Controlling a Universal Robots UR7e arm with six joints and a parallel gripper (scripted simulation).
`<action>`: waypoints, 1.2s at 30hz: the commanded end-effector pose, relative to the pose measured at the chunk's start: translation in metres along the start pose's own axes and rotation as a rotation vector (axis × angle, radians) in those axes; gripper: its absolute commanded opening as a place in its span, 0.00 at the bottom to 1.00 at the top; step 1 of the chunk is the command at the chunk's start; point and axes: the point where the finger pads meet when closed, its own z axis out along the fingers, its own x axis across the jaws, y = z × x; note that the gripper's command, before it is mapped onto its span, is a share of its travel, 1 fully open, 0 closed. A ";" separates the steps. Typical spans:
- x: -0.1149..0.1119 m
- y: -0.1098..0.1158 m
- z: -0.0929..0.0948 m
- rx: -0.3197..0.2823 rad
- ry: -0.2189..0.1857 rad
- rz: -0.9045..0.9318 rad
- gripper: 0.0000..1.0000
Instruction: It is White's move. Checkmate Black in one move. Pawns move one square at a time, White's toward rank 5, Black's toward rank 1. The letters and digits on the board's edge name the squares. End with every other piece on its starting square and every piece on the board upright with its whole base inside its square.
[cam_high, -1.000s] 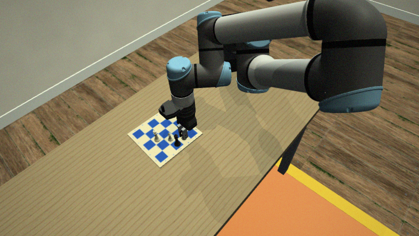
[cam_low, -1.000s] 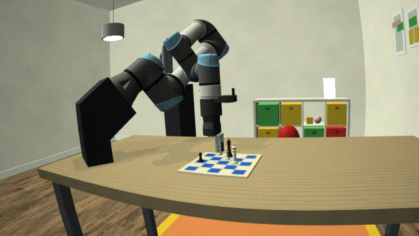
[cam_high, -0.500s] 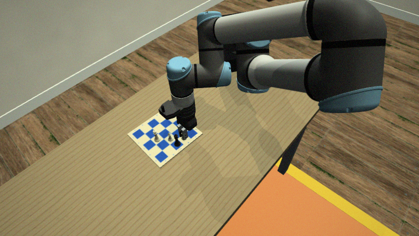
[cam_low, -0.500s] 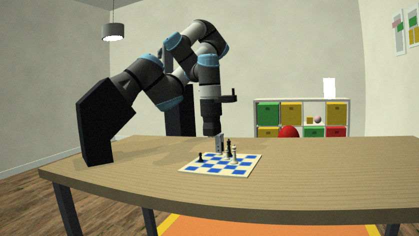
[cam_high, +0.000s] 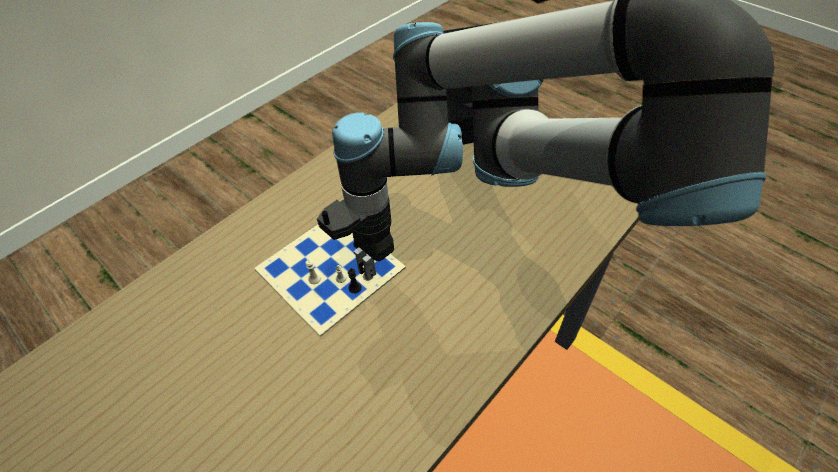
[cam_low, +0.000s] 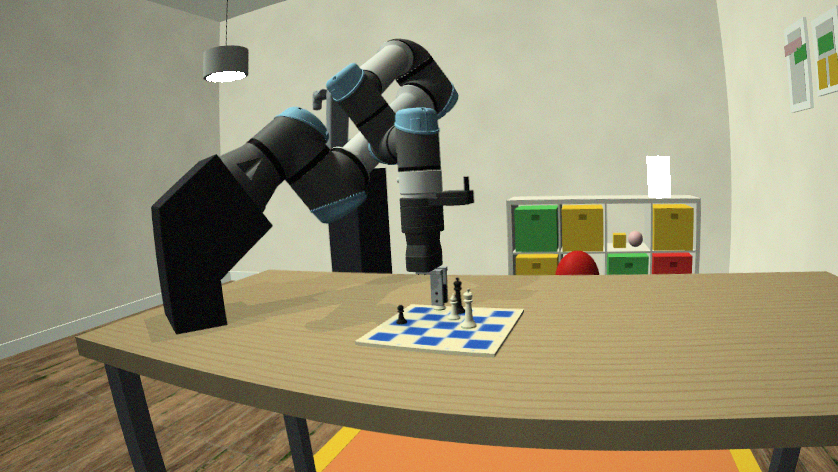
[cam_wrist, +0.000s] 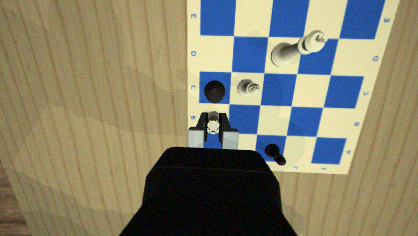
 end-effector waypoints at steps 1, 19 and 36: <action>0.000 0.000 0.000 0.001 0.000 0.000 0.00; 0.000 0.000 0.003 0.001 0.000 0.000 0.00; 0.000 0.000 0.004 0.001 0.000 0.000 0.00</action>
